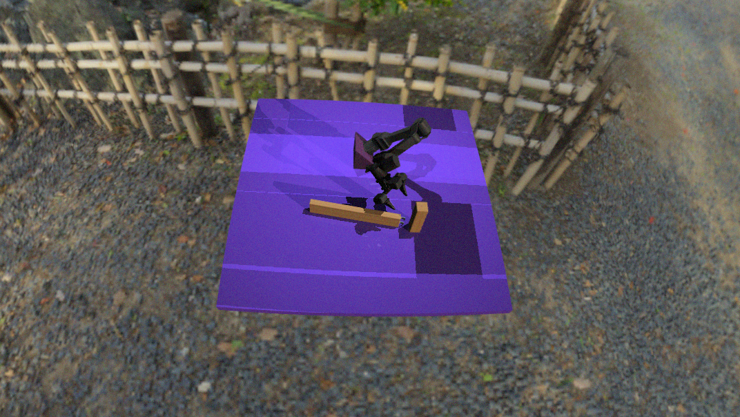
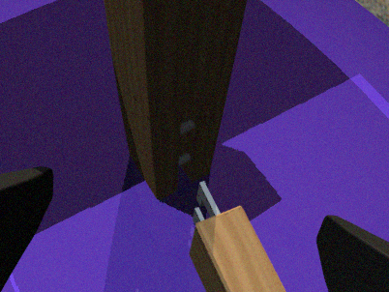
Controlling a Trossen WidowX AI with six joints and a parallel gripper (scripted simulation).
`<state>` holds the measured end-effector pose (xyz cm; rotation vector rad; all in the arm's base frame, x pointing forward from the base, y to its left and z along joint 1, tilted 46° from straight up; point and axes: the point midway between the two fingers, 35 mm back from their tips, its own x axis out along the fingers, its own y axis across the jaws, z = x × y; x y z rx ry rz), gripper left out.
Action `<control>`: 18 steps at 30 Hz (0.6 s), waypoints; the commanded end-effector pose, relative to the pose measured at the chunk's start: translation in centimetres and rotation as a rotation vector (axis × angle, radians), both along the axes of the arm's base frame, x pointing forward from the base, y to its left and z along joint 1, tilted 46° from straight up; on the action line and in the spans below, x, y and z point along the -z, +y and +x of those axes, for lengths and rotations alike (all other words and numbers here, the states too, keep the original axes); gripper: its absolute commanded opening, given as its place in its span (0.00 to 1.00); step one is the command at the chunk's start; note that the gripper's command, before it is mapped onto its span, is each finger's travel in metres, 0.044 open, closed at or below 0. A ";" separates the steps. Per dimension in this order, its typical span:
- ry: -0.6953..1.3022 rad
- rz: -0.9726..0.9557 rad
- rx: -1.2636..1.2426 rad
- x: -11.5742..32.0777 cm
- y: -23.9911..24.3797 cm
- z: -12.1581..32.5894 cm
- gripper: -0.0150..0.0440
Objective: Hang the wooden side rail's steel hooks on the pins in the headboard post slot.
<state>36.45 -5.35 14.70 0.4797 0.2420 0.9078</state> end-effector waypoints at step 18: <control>0.758 0.432 0.248 2.9 -5.1 7.8 1.00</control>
